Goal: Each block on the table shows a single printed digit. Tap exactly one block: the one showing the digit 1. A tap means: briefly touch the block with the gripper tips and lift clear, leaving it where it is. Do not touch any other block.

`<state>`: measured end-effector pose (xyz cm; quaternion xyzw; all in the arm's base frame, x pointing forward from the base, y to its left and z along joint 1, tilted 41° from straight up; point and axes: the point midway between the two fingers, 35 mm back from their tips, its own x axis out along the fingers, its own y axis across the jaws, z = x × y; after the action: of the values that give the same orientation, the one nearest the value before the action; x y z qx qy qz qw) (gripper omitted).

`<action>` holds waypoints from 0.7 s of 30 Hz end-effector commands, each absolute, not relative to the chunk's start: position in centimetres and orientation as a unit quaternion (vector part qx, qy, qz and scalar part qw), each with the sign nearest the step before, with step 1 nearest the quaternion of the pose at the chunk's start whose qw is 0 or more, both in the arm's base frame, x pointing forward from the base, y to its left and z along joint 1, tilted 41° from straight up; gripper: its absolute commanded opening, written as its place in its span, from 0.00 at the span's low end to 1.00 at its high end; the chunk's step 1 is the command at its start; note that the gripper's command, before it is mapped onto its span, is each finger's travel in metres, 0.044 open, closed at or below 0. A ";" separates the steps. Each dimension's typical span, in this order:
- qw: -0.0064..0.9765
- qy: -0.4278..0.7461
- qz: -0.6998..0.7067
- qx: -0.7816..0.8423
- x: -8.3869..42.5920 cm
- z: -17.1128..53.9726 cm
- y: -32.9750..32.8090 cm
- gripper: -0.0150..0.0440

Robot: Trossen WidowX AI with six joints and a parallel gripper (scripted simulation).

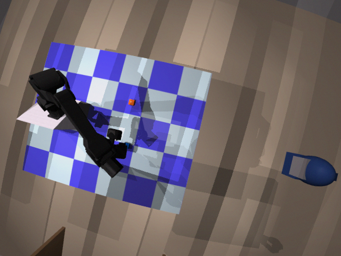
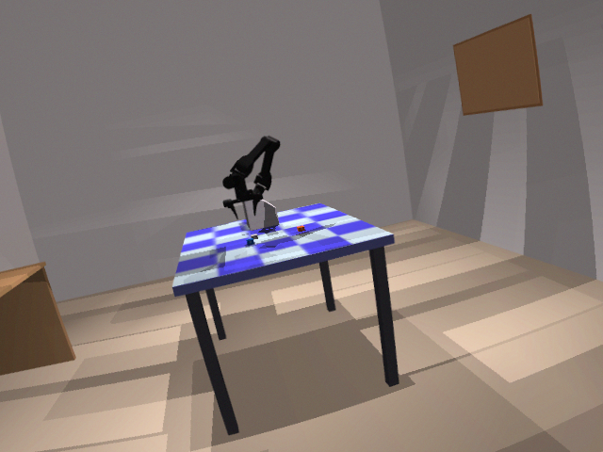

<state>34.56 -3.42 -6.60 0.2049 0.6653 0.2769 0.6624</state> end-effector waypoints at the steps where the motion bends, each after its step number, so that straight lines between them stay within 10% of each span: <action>1: 0.661 0.666 0.275 0.210 34.6 -6.6 -3.4 0.93; 21: 0.660 0.667 0.274 0.211 27.2 -5.7 -2.7 0.93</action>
<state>29.69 -2.92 -6.10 0.2140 0.6692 0.2749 0.6564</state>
